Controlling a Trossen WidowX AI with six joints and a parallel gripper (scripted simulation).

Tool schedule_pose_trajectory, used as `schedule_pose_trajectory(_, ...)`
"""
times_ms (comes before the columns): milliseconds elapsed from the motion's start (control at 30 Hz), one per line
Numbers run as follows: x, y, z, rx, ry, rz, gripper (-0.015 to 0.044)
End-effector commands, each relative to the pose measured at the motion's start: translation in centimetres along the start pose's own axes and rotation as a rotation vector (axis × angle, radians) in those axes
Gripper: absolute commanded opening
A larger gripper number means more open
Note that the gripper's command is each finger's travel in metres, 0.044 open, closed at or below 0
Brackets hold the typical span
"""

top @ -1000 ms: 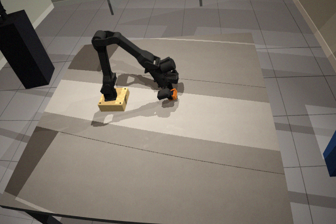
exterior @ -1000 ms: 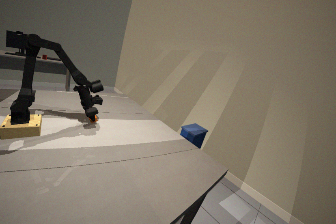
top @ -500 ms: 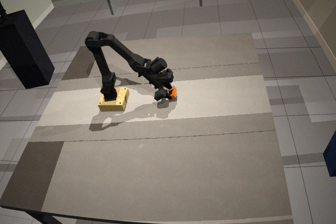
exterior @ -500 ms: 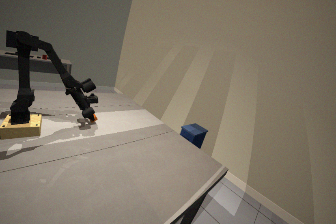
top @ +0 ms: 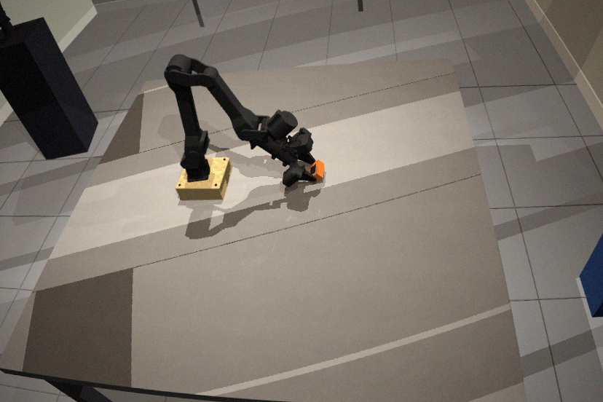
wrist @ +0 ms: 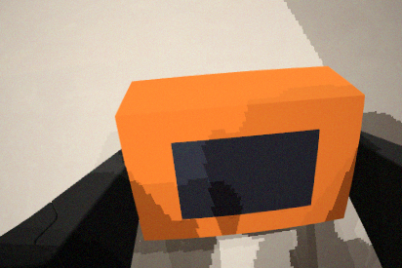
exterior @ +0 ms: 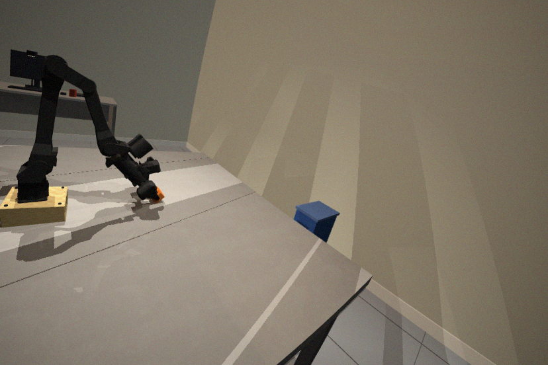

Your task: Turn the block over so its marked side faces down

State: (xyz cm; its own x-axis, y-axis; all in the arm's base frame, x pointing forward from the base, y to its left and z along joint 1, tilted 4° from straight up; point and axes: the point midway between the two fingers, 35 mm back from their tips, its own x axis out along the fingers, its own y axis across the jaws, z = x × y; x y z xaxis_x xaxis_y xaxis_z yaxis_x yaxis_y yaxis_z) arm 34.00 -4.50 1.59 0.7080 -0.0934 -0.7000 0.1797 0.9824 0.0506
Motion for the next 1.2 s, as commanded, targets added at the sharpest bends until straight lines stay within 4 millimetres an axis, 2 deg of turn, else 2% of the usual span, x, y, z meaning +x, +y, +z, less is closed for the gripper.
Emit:
schedule_pose_trajectory(0, 0.7, -0.1, -0.4, 0.004, -0.043, -0.006, 0.0000)
schedule_pose_trajectory(500, 1.4, -0.1, -1.4, 0.007, -0.229, -0.006, 0.0000)
schedule_pose_trajectory(1167, -0.9, -0.1, -1.8, 0.017, -0.427, -0.001, 0.0000)
